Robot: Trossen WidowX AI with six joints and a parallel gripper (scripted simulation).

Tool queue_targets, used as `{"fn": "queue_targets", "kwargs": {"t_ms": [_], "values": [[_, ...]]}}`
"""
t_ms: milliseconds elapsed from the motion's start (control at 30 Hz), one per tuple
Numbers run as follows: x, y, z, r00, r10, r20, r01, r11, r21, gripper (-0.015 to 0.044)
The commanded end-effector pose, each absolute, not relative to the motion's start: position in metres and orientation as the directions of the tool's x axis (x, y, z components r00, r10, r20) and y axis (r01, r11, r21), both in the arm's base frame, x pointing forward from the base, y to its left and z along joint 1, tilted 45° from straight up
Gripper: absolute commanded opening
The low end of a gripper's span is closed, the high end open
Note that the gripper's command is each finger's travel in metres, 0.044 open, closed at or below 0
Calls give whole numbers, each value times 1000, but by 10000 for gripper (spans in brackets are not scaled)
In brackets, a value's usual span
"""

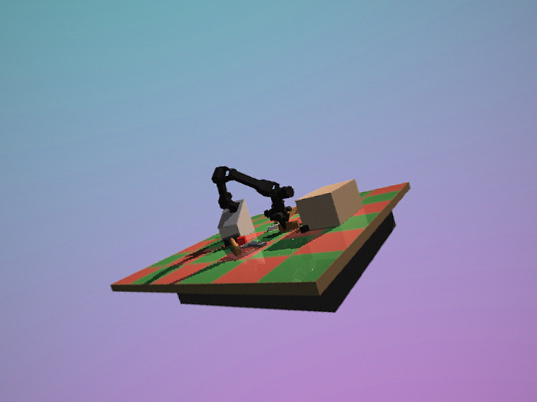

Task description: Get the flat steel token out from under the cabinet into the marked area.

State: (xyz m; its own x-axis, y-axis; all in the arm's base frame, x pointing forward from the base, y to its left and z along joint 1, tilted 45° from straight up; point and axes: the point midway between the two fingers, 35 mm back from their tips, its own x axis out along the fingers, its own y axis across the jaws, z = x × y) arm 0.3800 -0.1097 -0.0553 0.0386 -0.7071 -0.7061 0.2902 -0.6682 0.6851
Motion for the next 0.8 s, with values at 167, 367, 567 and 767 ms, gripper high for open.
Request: {"fn": "queue_targets", "kwargs": {"t_ms": [167,367,567,767], "values": [[393,-108,-56,49,-705,-708,277,-671,688,0],[399,-107,-56,49,-705,-708,277,-671,688,0],[404,-106,-57,49,-705,-708,277,-671,688,0],[409,-105,-57,50,-705,-708,277,-671,688,0]]}}
